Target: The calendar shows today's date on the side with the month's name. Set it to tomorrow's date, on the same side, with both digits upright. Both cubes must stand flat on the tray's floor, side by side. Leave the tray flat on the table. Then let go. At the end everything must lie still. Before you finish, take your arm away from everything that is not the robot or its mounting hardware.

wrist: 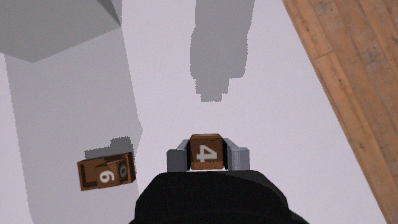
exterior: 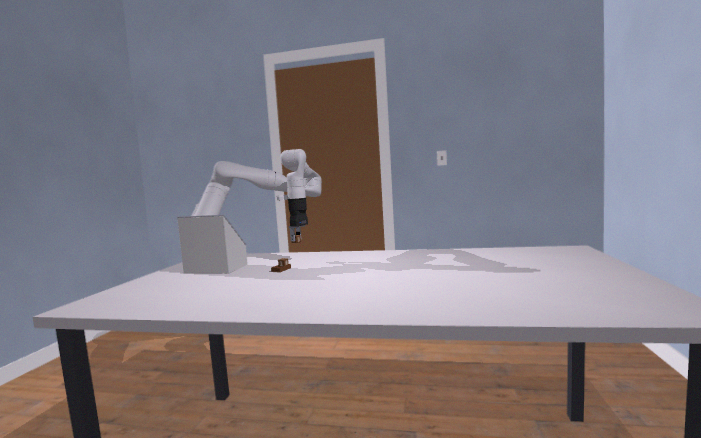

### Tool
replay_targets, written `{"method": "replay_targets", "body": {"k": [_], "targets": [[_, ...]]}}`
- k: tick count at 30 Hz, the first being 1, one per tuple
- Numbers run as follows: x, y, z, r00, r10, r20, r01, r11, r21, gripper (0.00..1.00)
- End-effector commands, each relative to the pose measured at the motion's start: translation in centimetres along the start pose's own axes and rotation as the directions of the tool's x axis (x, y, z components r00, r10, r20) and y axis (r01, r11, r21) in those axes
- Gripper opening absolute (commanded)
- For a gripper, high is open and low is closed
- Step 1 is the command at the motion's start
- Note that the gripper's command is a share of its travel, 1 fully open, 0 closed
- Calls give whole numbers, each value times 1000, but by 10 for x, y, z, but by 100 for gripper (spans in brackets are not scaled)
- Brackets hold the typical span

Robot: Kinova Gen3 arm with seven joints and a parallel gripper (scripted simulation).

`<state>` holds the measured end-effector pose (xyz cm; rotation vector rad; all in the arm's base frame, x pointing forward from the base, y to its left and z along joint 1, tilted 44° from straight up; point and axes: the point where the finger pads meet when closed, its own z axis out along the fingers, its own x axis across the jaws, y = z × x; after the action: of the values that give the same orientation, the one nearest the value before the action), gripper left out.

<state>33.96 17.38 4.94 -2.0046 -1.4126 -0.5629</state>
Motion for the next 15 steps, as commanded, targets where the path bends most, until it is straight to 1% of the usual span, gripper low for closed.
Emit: {"method": "replay_targets", "body": {"k": [1, 11, 13, 15], "targets": [[-1, -2, 11, 1000, -1, 4, 1, 1000, 7, 57], [-1, -3, 58, 1000, -1, 4, 1, 1000, 7, 57], [-1, -3, 65, 1000, -1, 4, 1, 1000, 7, 57], [-1, -3, 65, 1000, -1, 4, 1, 1000, 7, 57]]}}
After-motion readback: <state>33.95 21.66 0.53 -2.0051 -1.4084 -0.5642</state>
